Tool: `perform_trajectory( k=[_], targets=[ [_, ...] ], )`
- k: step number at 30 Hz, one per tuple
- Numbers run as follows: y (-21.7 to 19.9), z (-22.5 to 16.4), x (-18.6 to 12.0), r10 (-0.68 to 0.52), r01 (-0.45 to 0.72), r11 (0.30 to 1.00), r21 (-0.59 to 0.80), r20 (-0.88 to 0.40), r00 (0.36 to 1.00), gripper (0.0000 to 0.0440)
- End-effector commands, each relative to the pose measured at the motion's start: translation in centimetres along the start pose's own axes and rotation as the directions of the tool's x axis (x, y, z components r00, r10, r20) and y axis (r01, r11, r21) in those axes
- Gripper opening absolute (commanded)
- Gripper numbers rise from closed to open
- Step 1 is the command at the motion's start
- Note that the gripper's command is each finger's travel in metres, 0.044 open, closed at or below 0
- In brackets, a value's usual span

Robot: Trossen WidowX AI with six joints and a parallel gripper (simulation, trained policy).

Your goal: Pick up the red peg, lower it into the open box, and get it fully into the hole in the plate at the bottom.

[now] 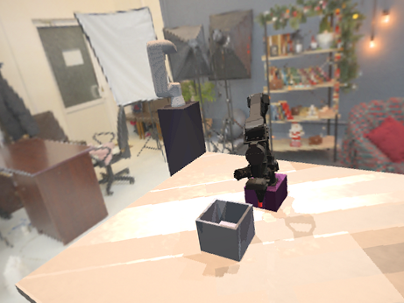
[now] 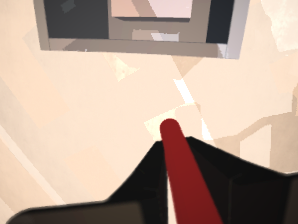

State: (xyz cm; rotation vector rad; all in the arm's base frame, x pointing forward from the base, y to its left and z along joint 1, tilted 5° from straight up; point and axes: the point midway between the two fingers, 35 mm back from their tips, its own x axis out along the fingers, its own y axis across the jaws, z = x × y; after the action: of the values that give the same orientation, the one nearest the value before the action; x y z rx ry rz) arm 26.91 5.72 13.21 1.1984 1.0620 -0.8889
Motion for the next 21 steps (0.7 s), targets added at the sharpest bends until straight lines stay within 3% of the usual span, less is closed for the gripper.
perform_trajectory(
  k=[1,21],
  targets=[
    [0.1,1.4,-0.2,-0.008,0.008,1.0,0.003,0.024,1.0,0.0],
    [-0.2,6.3,0.4,-0.074,0.073,0.997,0.02,0.067,0.995,0.0]
  ],
)
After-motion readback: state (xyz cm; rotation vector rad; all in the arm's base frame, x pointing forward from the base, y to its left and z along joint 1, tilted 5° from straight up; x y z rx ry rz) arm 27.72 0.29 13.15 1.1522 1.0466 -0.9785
